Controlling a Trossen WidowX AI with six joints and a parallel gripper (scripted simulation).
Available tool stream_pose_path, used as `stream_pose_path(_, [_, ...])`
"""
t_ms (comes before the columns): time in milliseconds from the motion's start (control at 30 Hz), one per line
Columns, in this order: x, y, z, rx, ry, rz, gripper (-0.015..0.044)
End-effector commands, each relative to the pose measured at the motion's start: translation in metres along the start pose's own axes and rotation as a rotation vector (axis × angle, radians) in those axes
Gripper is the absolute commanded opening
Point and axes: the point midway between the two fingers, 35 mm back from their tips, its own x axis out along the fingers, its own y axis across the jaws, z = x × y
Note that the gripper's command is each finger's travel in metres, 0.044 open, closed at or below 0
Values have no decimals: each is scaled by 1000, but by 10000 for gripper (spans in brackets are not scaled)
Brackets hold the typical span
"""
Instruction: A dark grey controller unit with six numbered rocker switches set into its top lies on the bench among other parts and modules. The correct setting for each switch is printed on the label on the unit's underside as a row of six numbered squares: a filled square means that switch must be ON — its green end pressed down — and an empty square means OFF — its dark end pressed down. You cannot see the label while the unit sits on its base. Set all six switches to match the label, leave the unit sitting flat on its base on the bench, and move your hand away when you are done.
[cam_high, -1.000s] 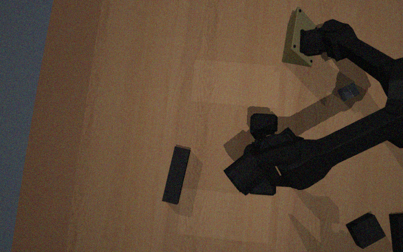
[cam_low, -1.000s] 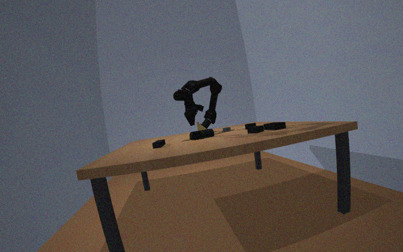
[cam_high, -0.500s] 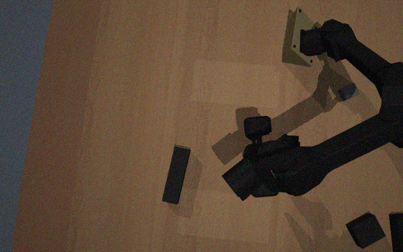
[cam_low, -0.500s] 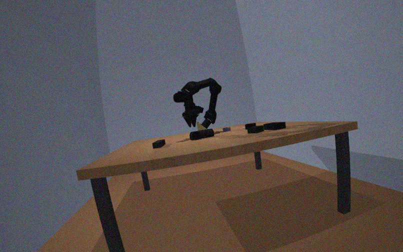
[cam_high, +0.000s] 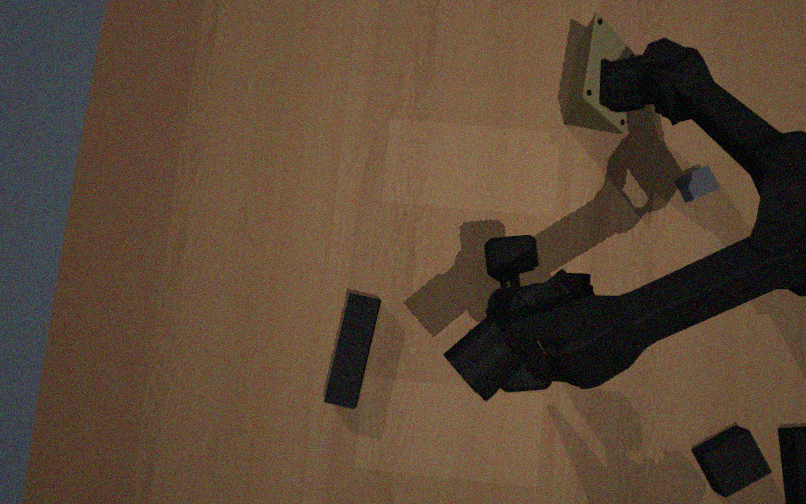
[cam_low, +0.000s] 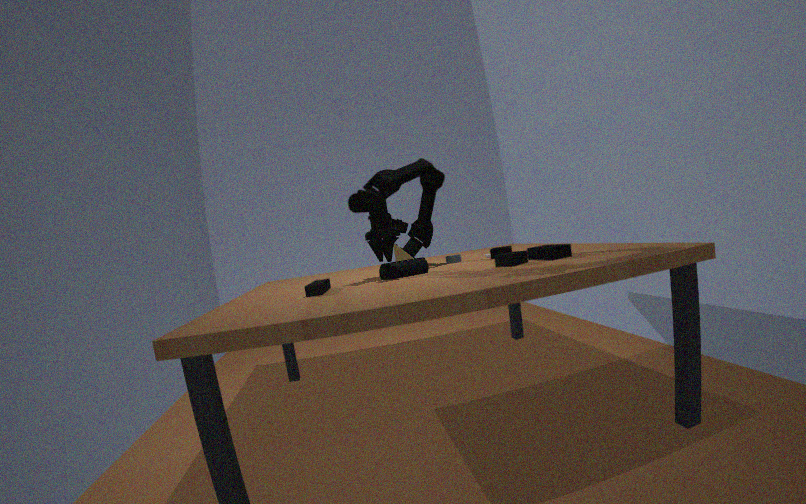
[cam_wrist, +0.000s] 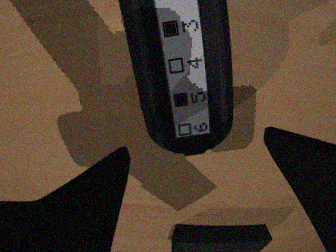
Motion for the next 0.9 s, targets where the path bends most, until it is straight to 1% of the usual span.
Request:
stream_pose_path(0, [9, 0, 1, 3, -5, 2, 440])
stream_pose_path(567, [34, 1, 3, -1, -7, 1, 440])
stream_pose_path(700, [34, 1, 3, -1, -7, 1, 335])
stream_pose_path(867, [34, 1, 3, -1, -7, 1, 326])
